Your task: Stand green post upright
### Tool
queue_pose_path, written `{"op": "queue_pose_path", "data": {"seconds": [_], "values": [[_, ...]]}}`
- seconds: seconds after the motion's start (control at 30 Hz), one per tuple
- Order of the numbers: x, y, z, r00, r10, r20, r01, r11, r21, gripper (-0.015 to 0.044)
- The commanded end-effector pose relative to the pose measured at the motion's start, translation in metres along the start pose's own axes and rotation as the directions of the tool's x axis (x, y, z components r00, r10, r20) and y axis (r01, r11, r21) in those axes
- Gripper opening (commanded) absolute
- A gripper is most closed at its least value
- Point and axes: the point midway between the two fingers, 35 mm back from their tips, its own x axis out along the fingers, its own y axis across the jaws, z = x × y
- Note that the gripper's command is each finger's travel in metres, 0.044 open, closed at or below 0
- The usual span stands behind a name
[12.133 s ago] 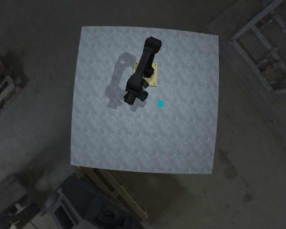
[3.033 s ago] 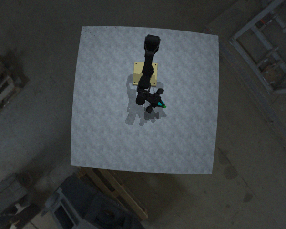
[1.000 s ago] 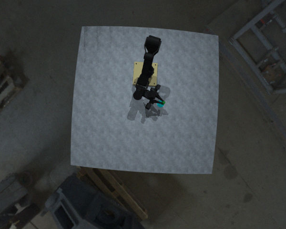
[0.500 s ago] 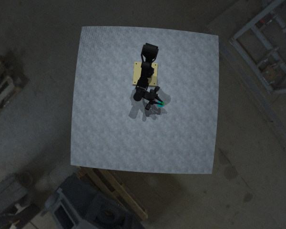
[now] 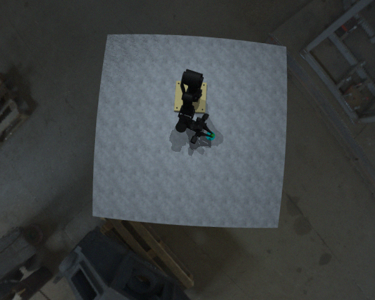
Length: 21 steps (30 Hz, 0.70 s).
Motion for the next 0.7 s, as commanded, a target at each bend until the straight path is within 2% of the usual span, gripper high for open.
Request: {"op": "queue_pose_path", "data": {"seconds": [0.0, 0.67], "values": [[0.000, 0.004, -0.008, 1.000, 0.004, 0.001, -0.004, 1.000, 0.011, 0.0023], [0.004, 0.007, -0.032, 1.000, 0.000, -0.001, 0.000, 1.000, 0.006, 0.0023]]}}
